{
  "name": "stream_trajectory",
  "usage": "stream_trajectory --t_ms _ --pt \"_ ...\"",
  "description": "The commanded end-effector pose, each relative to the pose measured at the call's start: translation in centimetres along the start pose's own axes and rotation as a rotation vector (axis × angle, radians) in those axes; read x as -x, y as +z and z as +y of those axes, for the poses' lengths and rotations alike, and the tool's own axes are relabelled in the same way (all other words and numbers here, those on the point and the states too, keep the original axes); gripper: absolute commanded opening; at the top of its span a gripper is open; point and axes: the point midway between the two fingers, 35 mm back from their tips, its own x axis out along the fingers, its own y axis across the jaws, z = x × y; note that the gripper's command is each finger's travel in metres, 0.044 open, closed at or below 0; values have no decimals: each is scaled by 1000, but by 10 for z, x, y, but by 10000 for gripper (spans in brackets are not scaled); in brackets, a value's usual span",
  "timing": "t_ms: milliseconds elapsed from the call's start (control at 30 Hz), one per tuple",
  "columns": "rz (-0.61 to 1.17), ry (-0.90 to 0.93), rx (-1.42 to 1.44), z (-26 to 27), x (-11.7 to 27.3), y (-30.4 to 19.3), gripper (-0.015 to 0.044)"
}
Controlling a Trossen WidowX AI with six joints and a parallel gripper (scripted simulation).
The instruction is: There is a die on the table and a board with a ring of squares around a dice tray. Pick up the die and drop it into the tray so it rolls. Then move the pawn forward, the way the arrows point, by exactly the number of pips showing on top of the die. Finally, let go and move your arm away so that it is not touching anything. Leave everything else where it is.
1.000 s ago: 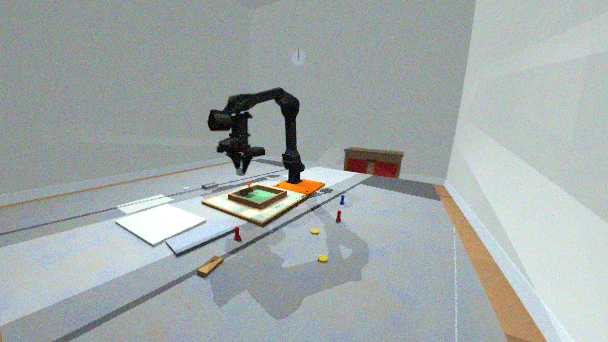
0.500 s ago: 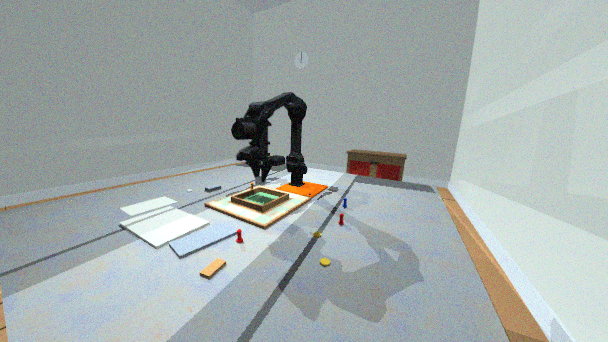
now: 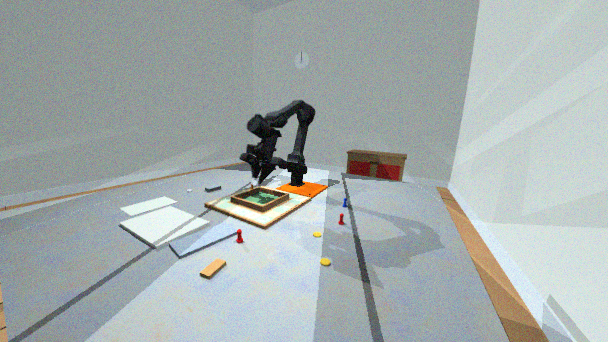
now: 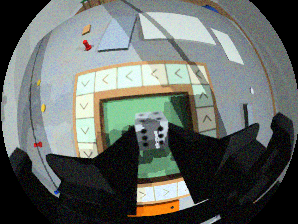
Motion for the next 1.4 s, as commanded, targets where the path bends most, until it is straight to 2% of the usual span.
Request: stream_trajectory --t_ms 0,300,367,567,1067,1367 --pt "-110 3 -5 0 0 0 0" --pt "-392 0 -3 0 -1 0 0" --pt "-398 0 -3 0 1 -1 0" --pt "-396 0 -3 2 41 -12 0" --pt "-395 2 4 3 39 -13 0" --pt "-395 2 4 3 41 -12 236"
